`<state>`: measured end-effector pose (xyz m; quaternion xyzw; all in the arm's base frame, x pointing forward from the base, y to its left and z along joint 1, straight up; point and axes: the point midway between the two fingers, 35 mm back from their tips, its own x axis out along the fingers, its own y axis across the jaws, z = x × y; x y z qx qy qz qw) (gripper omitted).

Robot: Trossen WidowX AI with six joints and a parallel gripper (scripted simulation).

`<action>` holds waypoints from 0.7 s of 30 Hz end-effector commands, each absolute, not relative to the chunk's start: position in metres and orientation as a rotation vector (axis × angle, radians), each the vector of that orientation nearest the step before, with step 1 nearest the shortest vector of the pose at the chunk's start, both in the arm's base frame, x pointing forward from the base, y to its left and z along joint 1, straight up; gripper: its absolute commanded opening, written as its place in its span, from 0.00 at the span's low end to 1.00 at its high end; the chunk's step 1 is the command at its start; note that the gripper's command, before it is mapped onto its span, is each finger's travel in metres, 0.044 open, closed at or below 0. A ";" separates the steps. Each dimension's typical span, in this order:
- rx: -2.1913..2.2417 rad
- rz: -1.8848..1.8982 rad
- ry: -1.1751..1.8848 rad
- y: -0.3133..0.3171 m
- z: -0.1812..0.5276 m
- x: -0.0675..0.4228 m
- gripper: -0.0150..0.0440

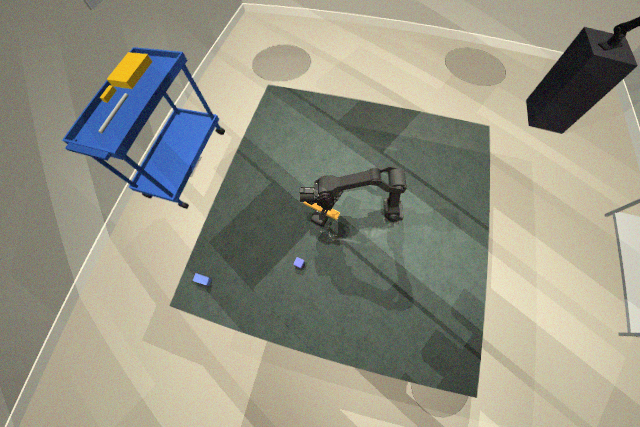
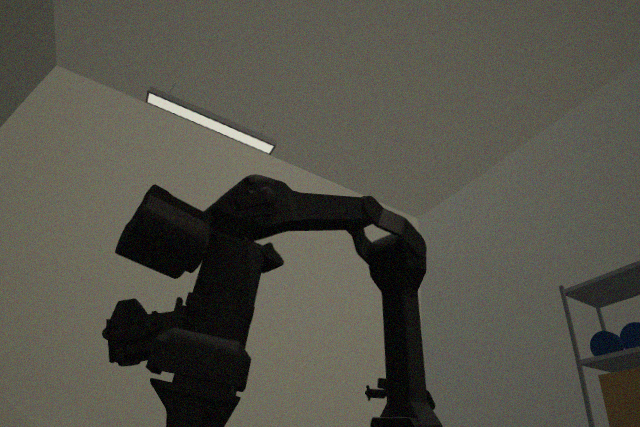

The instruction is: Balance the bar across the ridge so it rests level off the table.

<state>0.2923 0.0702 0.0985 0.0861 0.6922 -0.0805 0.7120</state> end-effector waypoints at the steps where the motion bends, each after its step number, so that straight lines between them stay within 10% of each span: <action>1: 0.190 -0.179 1.535 0.070 0.099 0.292 1.00; 21: 0.191 -0.179 1.535 0.069 0.198 0.289 1.00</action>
